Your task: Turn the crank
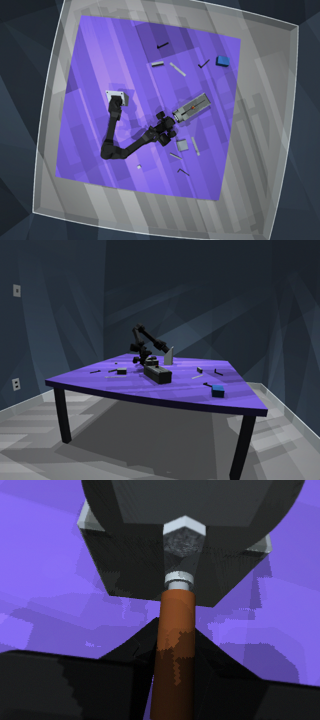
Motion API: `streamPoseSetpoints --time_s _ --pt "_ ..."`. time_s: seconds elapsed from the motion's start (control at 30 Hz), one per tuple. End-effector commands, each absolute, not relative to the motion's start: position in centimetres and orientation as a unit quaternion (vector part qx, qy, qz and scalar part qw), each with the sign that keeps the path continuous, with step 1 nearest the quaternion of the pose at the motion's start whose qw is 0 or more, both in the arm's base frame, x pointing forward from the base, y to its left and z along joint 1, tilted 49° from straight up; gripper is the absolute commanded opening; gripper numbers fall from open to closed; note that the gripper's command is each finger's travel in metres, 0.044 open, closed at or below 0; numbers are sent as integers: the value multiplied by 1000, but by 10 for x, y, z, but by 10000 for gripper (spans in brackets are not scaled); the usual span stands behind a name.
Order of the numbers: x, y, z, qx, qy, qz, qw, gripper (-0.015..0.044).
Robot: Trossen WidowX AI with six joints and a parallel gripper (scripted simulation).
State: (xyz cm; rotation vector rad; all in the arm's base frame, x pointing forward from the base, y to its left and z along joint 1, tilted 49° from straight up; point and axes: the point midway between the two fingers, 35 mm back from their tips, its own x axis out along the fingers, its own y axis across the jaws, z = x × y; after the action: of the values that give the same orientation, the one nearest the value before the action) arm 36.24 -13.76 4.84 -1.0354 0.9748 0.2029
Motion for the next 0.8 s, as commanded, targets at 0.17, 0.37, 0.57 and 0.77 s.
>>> streamPoseSetpoints --time_s 0.17,0.37,0.57,0.77 --pt "357 -133 42 -471 453 102 750 0" --pt "357 -133 42 -471 453 102 750 0" --pt "356 -132 42 -471 453 102 750 0" --pt "355 -132 41 -471 453 102 750 0"
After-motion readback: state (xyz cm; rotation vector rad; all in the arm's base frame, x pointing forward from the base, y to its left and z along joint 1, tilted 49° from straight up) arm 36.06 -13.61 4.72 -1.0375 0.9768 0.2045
